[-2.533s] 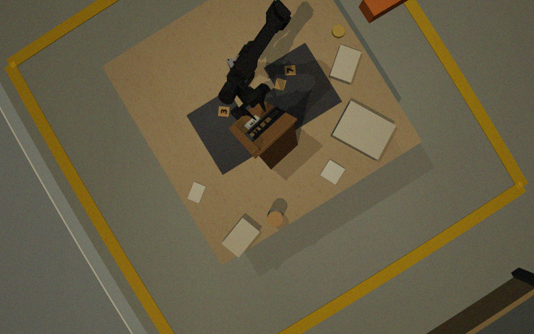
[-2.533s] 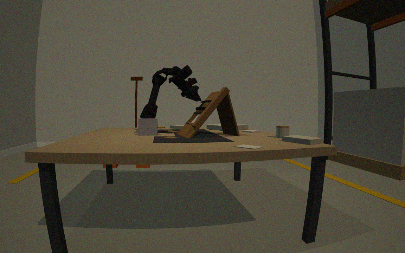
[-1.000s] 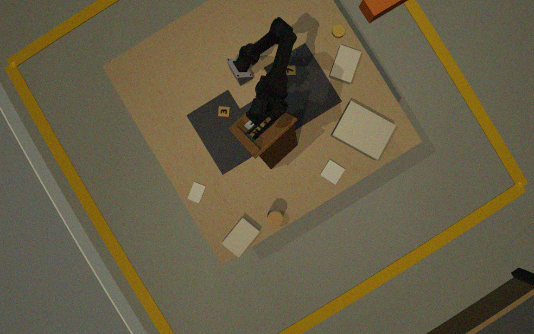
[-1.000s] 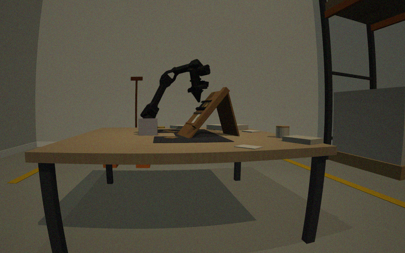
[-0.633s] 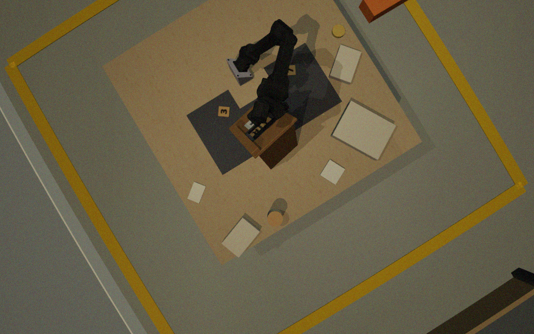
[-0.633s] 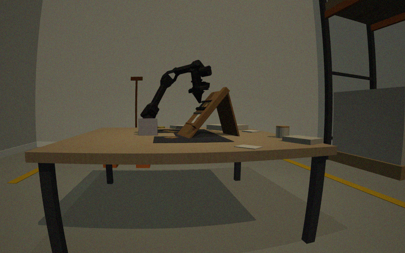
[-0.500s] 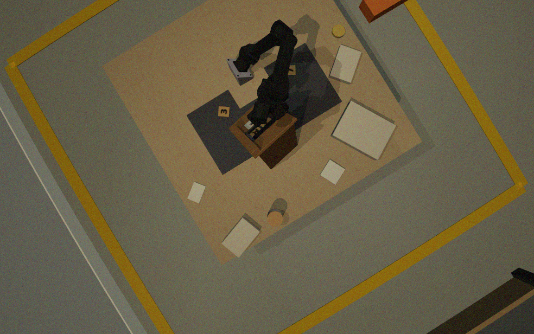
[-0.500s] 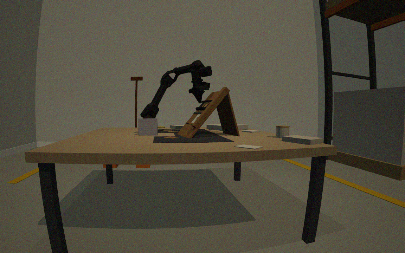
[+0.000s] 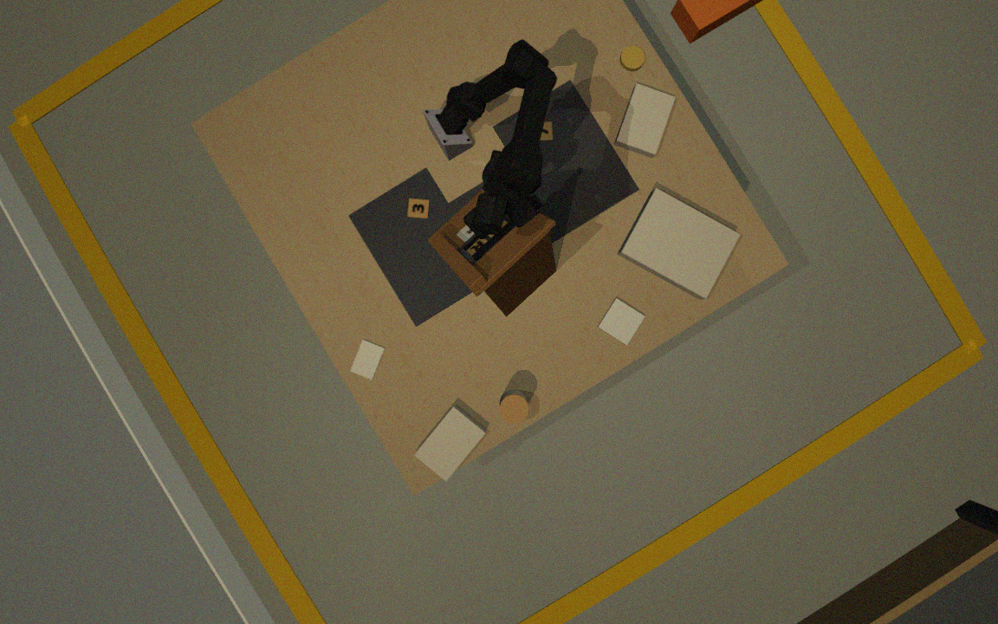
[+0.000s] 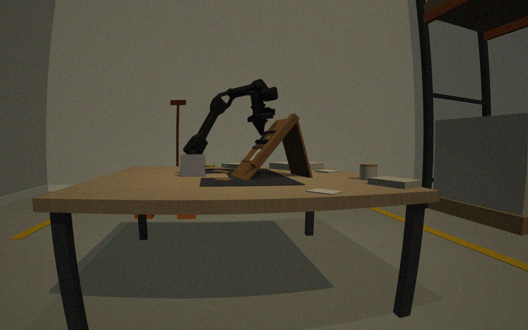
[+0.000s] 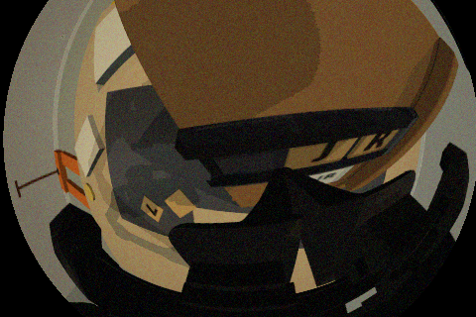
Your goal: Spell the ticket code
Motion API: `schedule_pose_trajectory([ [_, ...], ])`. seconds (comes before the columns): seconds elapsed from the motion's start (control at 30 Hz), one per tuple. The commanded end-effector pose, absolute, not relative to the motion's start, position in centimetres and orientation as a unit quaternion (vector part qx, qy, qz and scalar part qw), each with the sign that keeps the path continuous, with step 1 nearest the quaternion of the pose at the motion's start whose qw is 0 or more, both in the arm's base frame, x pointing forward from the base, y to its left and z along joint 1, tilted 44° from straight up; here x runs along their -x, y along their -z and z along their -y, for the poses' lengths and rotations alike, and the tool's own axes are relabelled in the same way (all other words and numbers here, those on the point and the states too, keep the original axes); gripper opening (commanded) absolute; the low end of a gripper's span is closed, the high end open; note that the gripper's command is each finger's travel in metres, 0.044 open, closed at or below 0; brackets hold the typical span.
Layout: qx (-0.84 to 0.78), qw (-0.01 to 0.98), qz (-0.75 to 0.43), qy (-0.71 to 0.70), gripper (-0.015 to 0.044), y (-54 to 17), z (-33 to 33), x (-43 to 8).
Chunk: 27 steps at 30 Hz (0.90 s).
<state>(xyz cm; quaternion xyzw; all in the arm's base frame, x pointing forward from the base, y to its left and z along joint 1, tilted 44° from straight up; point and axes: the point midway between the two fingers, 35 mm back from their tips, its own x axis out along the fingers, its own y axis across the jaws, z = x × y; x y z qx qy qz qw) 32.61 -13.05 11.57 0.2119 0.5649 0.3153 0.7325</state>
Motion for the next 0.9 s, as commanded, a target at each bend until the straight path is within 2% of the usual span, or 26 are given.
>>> schedule_pose_trajectory([
  [0.0,-0.218,0.733,-0.564,-0.312,0.0000,-11.55,12.96,-32.90],
  [0.87,-0.218,0.733,-0.564,-0.312,0.0000,-11.05,12.59,-33.50],
])
